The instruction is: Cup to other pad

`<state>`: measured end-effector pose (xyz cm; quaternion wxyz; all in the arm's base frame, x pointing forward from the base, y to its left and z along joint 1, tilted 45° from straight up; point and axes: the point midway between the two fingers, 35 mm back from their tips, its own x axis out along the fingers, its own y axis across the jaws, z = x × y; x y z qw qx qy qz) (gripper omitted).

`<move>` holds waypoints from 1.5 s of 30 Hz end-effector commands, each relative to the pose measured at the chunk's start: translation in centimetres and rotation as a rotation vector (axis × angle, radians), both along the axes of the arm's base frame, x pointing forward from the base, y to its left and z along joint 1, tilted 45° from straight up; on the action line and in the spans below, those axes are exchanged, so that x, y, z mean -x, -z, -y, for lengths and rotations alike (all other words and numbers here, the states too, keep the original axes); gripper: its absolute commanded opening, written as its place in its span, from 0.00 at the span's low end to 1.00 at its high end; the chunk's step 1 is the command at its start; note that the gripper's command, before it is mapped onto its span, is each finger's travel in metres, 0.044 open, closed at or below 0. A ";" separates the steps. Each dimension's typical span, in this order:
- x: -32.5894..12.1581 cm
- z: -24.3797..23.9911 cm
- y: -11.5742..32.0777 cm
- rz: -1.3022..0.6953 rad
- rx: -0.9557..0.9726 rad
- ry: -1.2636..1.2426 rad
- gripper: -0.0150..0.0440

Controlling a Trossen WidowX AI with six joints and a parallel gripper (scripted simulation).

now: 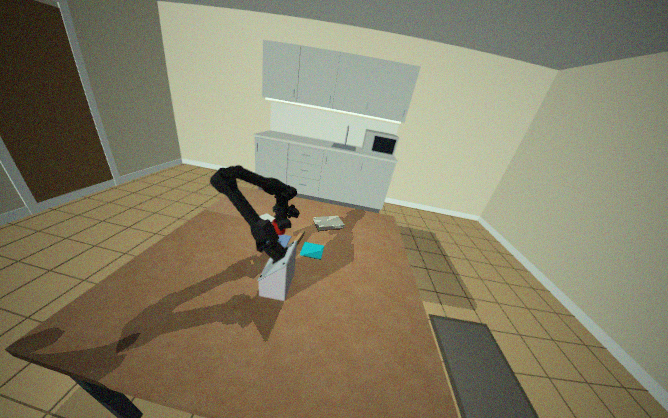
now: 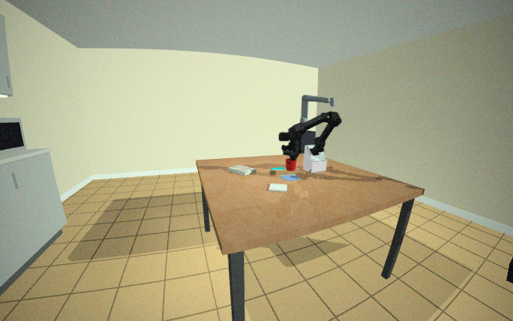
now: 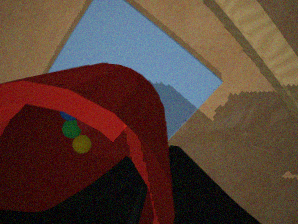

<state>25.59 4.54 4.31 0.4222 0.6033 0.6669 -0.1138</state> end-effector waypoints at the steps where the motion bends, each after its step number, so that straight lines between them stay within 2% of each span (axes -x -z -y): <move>1: 0.0 0.0 0.0 0.000 0.000 0.001 0.25; 12: 0.1 0.4 0.4 0.000 0.002 0.000 0.25; 45: 1.7 6.0 5.8 0.000 0.009 -0.002 0.25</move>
